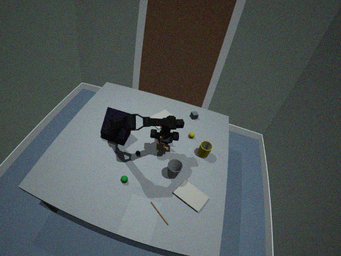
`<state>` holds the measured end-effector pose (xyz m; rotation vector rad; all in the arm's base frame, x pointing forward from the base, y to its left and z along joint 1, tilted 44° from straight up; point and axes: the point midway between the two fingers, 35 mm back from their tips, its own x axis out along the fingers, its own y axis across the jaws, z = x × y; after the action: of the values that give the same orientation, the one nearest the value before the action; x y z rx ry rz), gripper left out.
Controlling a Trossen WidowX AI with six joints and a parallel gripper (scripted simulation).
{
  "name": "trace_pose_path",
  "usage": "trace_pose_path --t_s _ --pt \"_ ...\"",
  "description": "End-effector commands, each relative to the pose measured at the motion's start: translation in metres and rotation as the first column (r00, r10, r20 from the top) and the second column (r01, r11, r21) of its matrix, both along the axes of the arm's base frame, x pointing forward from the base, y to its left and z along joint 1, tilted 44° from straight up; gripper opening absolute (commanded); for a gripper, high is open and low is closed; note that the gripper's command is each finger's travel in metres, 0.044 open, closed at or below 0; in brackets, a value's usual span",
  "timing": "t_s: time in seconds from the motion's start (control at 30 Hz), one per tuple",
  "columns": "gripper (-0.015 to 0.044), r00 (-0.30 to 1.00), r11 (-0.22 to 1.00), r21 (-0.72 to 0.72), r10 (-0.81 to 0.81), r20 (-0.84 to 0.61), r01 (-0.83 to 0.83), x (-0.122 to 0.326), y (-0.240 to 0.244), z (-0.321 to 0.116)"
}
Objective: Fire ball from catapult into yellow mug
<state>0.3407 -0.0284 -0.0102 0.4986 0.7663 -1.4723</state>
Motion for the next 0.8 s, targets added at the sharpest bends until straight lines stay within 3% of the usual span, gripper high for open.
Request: trace_pose_path --t_s 0.0,0.5,0.77 --pt "0.0000 0.994 0.996 0.017 0.085 -0.074 -0.084 0.001 0.003 0.001" --pt "0.0000 0.812 0.899 0.135 0.435 -0.390 -0.417 0.014 0.005 -0.004" --pt "0.0000 0.781 0.883 0.152 0.465 -0.417 -0.445 0.020 0.007 -0.007"
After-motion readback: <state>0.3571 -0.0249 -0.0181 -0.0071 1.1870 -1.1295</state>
